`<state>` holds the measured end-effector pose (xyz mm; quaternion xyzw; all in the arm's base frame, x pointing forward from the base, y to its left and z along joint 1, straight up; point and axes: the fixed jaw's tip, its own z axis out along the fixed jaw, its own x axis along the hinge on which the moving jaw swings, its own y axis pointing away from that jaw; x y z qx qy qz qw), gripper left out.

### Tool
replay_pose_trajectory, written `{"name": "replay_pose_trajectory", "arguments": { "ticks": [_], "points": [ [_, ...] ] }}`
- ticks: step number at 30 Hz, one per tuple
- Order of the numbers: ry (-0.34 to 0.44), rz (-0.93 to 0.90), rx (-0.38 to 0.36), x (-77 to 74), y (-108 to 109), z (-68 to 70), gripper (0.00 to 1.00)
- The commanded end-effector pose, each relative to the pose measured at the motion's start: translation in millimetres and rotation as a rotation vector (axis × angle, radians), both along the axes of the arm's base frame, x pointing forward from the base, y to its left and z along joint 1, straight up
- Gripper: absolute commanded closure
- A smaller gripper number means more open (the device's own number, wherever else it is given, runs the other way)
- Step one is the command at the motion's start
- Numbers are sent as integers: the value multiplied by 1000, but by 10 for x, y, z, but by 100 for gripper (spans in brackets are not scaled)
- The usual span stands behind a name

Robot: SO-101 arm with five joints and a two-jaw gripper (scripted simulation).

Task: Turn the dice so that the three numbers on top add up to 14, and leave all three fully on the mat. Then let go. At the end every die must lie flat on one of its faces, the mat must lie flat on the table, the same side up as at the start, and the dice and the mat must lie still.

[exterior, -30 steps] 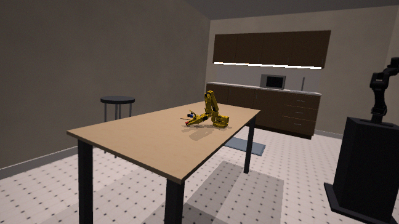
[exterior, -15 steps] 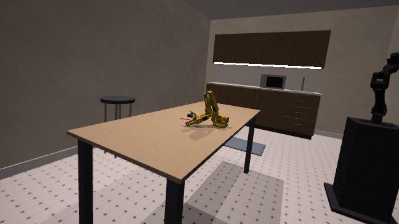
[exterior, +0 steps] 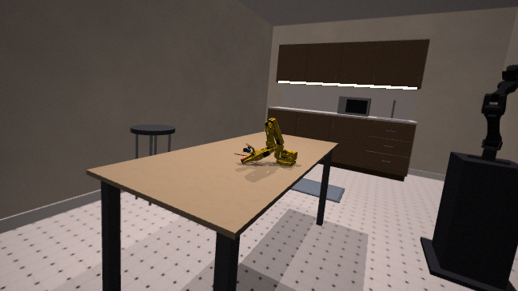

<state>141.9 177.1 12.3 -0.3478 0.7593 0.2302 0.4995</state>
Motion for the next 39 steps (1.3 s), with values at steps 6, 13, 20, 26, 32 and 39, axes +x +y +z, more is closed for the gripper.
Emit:
{"name": "replay_pose_trajectory", "arguments": {
  "ticks": [6,13,20,26,32,39],
  "points": [
    [-28,13,24,10,51,51,84],
    [-28,13,24,10,51,51,79],
    [-28,13,24,10,51,51,72],
    [-28,13,24,10,51,51,71],
    [-21,10,30,8,50,53,71],
    [147,-75,178,-34,17,89,71]
  ]
}}
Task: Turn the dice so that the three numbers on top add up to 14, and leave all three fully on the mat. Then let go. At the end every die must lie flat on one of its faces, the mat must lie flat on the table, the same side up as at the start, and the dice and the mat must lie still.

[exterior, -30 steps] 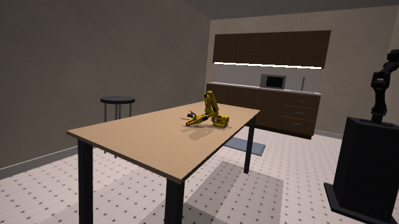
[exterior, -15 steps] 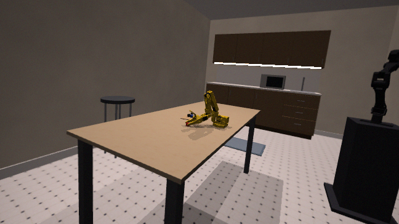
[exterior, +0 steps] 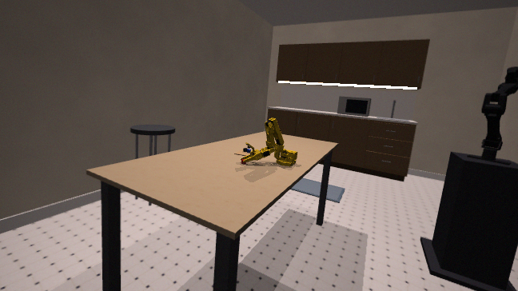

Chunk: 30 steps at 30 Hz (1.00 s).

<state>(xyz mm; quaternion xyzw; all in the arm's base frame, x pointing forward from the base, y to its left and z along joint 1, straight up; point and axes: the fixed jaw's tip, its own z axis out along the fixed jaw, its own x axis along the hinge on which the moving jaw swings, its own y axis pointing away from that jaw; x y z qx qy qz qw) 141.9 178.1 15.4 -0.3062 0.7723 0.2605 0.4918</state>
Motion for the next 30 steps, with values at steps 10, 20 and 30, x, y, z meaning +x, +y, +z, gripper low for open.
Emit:
{"name": "replay_pose_trajectory", "arguments": {
  "ticks": [10,20,30],
  "points": [
    [467,-224,433,-117,-83,148,71],
    [446,-222,405,-168,-157,184,71],
    [446,-222,405,-169,-158,183,71]
  ]
}}
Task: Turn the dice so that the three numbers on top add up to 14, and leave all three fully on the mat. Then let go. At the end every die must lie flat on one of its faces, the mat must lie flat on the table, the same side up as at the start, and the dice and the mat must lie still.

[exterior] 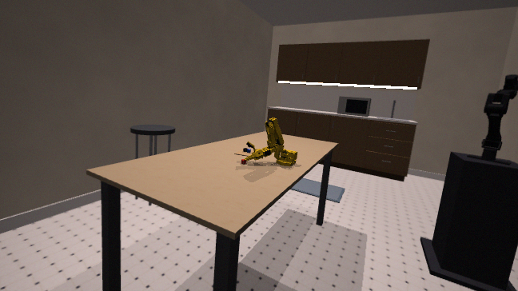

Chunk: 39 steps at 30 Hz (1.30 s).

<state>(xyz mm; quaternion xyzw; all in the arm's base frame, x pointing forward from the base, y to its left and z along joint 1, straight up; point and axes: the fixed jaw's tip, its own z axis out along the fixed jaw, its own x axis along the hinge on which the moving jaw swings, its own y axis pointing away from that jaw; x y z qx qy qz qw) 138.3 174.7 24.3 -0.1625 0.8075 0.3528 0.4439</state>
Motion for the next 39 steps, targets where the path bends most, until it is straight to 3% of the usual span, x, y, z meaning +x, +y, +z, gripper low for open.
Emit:
{"name": "replay_pose_trajectory", "arguments": {
  "ticks": [1,21,29,39],
  "points": [
    [204,-90,170,-133,-124,94,71],
    [203,-89,172,-121,-107,99,71],
    [208,-91,164,-102,-79,44,71],
    [242,-106,136,-35,21,-133,71]
  ]
}}
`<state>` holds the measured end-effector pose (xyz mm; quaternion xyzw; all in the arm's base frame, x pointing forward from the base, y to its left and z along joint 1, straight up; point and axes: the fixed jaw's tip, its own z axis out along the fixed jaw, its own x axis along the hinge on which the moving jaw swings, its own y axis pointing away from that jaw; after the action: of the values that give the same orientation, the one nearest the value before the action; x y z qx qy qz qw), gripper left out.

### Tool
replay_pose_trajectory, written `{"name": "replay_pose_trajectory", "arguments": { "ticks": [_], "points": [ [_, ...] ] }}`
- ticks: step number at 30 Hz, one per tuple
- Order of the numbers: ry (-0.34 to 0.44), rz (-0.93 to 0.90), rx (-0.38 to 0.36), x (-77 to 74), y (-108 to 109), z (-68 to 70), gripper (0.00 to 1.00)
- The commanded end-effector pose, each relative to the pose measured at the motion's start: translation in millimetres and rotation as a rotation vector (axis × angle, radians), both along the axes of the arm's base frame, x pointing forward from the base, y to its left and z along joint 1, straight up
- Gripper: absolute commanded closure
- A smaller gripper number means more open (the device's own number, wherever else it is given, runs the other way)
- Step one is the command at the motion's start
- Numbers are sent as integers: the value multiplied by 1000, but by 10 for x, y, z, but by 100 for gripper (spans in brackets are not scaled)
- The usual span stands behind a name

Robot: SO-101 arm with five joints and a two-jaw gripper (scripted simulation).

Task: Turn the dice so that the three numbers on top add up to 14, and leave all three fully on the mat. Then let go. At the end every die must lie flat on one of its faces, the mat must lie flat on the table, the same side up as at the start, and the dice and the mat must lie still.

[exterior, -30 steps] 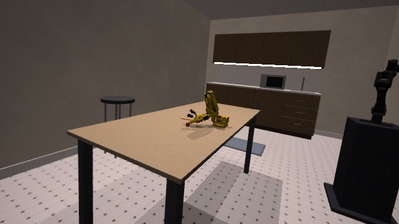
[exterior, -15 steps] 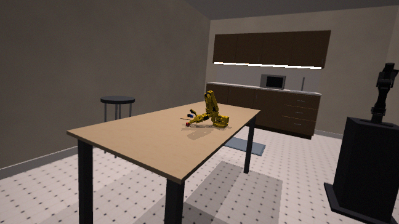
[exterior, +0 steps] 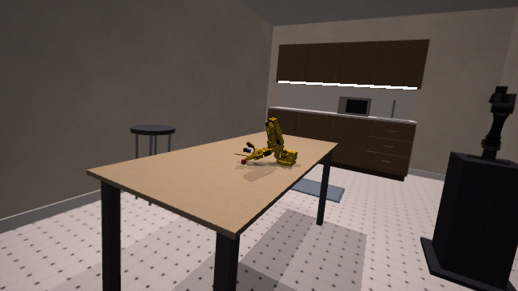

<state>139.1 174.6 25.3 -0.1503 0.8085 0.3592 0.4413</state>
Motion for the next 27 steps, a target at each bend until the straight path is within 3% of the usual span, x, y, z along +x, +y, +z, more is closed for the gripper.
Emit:
{"name": "replay_pose_trajectory", "arguments": {
  "ticks": [1,7,13,27],
  "points": [
    [238,-97,118,-33,36,-165,71],
    [314,-128,128,6,96,-257,71],
    [367,-136,58,70,194,-390,71],
    [300,-71,-40,179,371,-534,71]
  ]
}}
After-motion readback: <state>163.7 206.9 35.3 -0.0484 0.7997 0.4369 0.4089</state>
